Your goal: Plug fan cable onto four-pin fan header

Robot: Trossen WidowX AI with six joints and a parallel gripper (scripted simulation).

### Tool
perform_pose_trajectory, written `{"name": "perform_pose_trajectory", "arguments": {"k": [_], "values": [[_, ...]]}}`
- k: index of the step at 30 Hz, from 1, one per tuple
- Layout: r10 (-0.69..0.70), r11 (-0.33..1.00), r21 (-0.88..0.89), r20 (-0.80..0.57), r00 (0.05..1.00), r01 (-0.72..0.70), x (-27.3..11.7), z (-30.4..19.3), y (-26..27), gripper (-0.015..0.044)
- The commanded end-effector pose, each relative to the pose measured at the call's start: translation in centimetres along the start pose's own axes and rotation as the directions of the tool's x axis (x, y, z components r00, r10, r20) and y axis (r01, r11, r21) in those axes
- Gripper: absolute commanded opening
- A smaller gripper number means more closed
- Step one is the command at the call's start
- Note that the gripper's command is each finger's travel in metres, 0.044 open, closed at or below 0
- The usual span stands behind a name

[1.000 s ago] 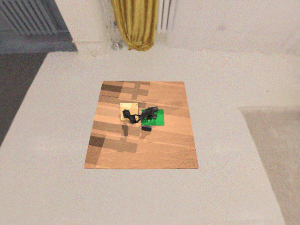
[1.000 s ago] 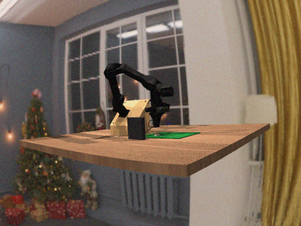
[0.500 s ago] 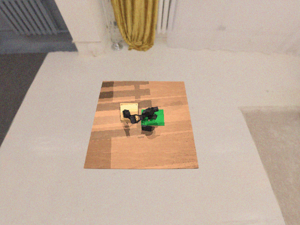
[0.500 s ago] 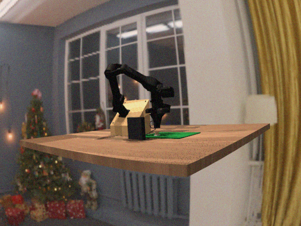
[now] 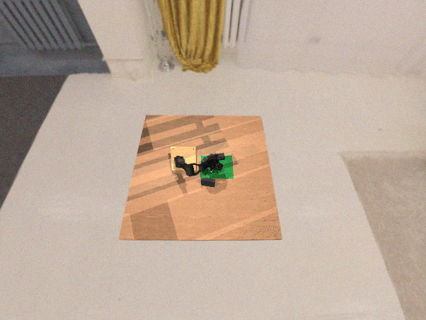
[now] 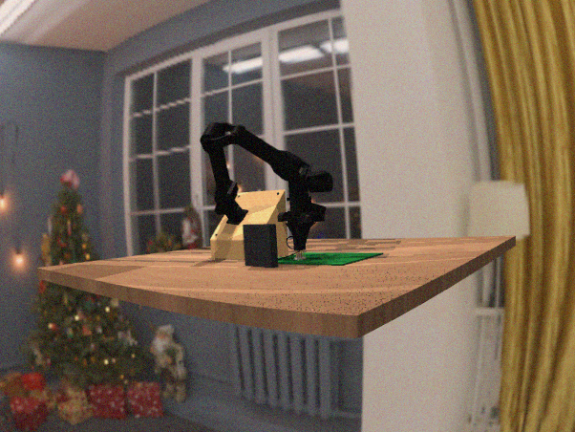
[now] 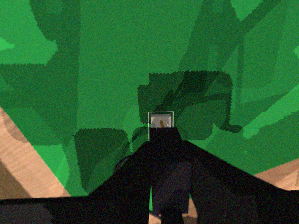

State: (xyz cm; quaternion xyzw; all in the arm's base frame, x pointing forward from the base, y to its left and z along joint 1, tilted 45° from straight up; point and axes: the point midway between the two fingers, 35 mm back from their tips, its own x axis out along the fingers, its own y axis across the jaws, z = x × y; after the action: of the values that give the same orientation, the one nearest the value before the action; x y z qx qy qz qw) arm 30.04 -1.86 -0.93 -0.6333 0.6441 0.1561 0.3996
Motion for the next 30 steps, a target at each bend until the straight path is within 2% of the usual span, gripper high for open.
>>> {"name": "perform_pose_trajectory", "arguments": {"k": [1, 30], "values": [[-0.004, 1.000, -0.009, -0.004, 1.000, 0.004, 0.03, -0.05, -0.12, 0.0000], [-0.004, 1.000, -0.008, -0.004, 1.000, 0.004, 0.51, -0.06, -0.09, 0.0000]]}}
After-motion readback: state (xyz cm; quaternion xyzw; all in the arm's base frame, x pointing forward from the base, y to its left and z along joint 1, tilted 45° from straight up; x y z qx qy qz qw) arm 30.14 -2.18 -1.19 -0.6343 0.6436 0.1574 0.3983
